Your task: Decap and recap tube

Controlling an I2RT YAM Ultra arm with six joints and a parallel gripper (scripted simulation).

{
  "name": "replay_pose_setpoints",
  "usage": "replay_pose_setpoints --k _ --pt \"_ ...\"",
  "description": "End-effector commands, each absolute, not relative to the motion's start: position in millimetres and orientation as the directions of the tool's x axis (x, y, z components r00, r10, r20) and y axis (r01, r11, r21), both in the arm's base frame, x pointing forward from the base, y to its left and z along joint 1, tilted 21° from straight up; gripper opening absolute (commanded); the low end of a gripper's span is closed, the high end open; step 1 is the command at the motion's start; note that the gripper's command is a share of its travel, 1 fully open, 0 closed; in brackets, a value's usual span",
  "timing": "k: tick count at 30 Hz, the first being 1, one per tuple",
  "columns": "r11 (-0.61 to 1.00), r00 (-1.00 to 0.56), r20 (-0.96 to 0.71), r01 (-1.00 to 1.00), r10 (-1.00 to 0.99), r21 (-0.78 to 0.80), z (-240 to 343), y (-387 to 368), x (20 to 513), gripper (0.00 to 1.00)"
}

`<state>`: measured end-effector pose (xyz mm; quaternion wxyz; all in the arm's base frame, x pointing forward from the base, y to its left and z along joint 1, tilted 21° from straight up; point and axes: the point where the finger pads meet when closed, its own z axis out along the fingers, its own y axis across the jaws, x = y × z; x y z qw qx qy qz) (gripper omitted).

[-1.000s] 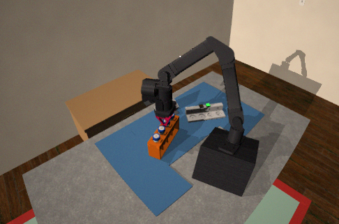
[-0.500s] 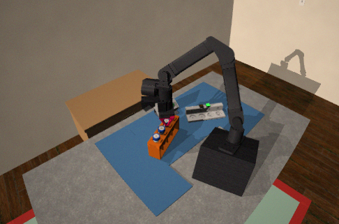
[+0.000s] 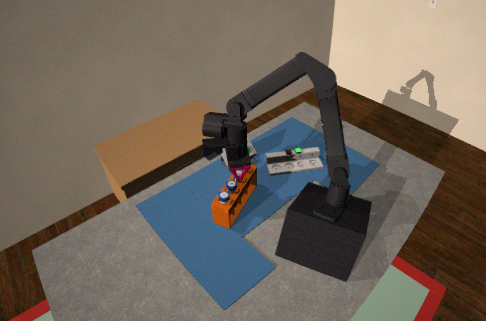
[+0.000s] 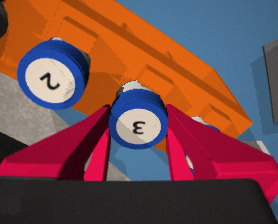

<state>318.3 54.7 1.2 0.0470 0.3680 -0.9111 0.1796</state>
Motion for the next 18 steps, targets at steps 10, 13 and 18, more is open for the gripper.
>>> replay_pose_setpoints --k 10,13,18 --pt "0.811 -0.877 0.126 -0.476 -0.463 -0.34 3.9 56.4 319.6 0.0" --pt "0.853 -0.921 0.091 -0.387 -0.38 -0.351 3.8 56.4 319.7 0.0" --pt "0.887 -0.955 0.056 -0.293 -0.293 -0.358 3.6 56.3 319.7 0.0"
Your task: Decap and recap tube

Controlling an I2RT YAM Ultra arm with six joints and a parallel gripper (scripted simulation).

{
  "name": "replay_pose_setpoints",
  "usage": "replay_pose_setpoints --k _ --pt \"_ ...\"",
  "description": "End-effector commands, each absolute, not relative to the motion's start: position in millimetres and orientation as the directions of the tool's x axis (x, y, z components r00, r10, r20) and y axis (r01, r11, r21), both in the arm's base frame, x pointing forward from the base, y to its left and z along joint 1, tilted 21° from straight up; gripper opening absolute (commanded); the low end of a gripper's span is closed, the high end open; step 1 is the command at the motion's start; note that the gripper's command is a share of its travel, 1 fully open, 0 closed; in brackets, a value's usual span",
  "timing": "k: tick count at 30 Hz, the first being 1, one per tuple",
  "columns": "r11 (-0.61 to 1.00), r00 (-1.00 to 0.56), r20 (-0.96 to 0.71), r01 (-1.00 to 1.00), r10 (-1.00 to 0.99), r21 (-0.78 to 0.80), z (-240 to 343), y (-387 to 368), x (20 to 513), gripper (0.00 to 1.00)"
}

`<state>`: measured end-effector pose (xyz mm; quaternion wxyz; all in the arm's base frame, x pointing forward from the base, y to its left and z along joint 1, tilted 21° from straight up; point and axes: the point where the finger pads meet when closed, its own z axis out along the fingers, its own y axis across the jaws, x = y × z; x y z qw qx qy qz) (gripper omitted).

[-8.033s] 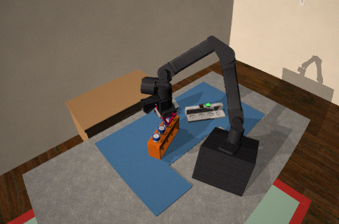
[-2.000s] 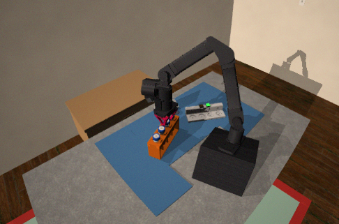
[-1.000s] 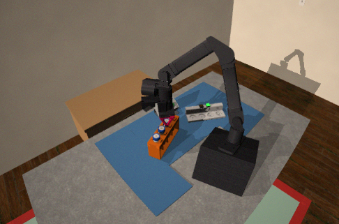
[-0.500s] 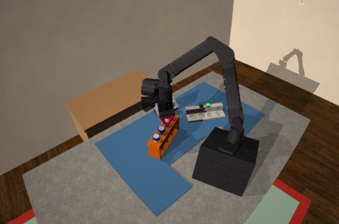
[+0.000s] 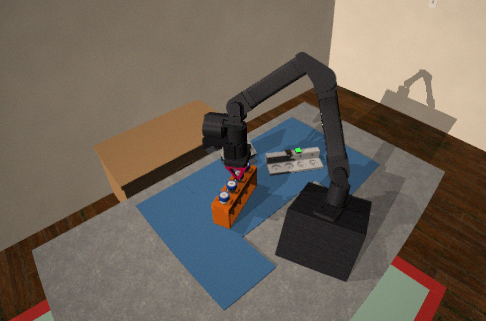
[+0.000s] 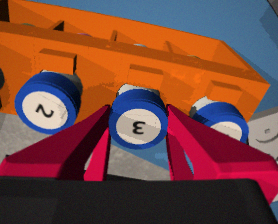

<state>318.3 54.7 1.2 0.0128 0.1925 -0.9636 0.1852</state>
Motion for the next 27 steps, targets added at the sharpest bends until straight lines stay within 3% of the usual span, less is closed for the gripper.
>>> replay_pose_setpoints --k 1,10,18,19,27 --pt "0.896 -0.964 0.044 -0.261 -0.263 -0.36 3.6 56.3 319.7 0.0" --pt "0.934 -0.998 -0.059 0.021 0.0 -0.358 3.2 56.1 319.7 0.0" --pt "0.934 -0.998 -0.059 0.021 0.0 -0.358 3.2 56.2 319.7 0.0" --pt "0.934 -0.998 -0.059 0.021 0.0 -0.358 3.2 56.2 319.7 0.49" --pt "0.934 -0.998 -0.059 0.021 0.0 -0.358 3.2 56.2 319.7 0.49"
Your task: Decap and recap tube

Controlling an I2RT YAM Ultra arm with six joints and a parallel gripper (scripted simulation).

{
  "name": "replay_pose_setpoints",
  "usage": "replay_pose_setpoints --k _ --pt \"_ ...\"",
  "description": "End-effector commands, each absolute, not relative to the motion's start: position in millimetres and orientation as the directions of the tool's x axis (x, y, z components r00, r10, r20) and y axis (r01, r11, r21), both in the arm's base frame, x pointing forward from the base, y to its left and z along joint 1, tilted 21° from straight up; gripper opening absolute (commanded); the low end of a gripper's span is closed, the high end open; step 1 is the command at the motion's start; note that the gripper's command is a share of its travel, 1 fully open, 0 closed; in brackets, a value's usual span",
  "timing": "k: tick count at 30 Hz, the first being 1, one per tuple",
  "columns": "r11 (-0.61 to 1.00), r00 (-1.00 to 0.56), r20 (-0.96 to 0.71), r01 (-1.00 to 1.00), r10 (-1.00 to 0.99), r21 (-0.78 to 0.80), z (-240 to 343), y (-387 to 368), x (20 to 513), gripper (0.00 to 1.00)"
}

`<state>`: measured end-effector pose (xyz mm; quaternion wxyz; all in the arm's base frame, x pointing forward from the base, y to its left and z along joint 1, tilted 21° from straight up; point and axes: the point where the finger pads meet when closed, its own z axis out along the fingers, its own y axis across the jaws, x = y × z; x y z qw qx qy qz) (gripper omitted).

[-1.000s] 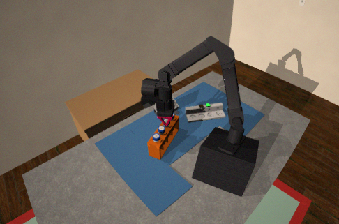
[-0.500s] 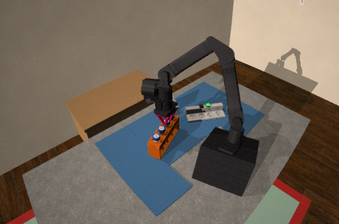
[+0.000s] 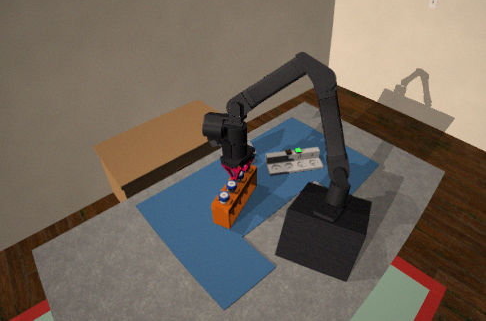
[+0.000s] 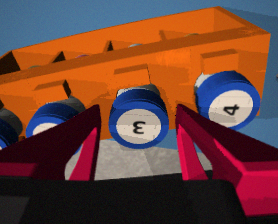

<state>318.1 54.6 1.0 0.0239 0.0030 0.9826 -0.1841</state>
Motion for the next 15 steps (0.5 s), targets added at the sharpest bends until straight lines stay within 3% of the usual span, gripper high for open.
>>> replay_pose_setpoints --k 1,7,15 --pt "0.934 -0.998 -0.059 0.021 0.0 -0.358 3.2 56.2 319.7 0.49" --pt "0.927 -0.994 -0.016 -0.098 -0.112 -0.362 4.1 56.6 319.6 0.49" --pt "0.845 -0.912 0.099 -0.406 -0.398 -0.349 4.1 56.6 319.6 0.49"
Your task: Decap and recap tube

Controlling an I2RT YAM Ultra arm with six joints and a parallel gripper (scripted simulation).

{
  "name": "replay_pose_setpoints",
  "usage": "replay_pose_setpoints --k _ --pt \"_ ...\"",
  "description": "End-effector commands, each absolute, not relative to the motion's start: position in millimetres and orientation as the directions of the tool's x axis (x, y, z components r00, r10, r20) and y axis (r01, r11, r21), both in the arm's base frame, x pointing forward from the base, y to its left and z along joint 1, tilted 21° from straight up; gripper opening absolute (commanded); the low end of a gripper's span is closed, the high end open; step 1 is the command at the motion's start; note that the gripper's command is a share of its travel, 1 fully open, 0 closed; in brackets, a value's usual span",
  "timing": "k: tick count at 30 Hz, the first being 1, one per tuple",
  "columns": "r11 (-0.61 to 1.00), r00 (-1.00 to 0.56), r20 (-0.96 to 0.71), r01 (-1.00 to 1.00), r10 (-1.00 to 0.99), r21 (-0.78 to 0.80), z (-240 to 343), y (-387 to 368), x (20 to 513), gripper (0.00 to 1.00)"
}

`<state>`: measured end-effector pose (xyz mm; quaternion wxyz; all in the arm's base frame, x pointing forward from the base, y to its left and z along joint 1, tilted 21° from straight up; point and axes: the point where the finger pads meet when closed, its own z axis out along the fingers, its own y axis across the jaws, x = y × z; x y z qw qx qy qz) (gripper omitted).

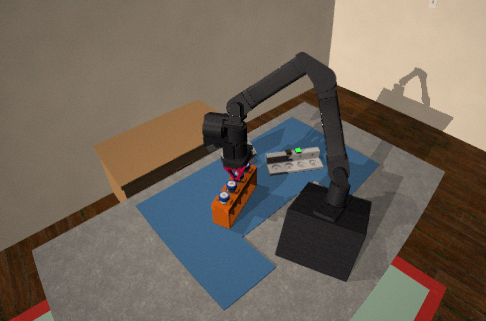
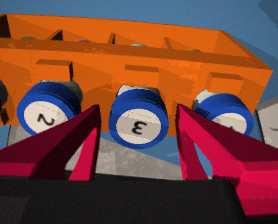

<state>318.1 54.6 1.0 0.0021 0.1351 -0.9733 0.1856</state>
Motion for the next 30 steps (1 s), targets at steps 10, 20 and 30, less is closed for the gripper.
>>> replay_pose_setpoints --k 10,20,30 --pt "0.677 -0.738 0.203 -0.672 -0.643 -0.3 4.1 56.6 319.6 0.49" --pt "0.373 -0.418 0.304 -0.907 -0.856 -0.197 4.2 56.5 319.5 0.49" --pt "0.085 -0.112 0.351 -0.992 -0.93 -0.091 4.2 56.4 319.3 0.49"
